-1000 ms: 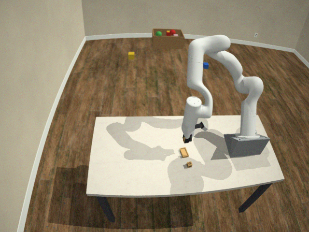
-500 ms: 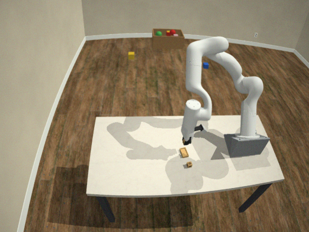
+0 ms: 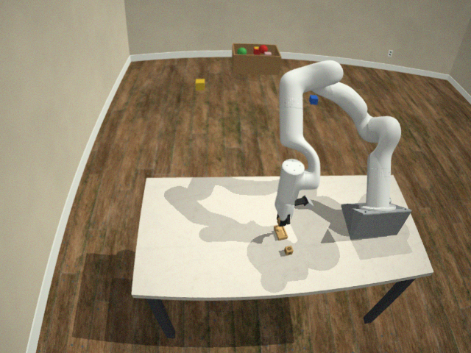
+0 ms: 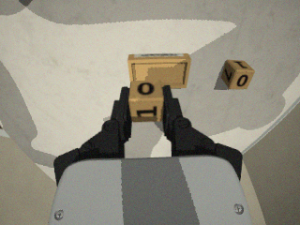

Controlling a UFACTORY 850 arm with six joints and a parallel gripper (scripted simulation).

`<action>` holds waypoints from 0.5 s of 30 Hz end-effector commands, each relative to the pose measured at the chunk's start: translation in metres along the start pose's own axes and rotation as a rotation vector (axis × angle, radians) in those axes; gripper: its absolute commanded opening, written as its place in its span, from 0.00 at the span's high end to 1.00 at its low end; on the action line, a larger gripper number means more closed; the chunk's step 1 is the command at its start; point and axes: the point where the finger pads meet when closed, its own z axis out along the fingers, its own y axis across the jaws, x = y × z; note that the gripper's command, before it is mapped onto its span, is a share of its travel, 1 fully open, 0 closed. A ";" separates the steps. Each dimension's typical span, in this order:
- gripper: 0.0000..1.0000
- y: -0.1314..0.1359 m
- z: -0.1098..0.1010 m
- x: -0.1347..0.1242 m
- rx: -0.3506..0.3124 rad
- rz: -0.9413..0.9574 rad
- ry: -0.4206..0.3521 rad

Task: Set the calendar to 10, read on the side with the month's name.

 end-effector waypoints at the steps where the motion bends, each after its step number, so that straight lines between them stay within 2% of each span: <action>1: 0.73 0.000 0.004 -0.001 0.000 0.001 -0.002; 15: 0.73 0.000 0.005 -0.001 0.000 0.001 -0.002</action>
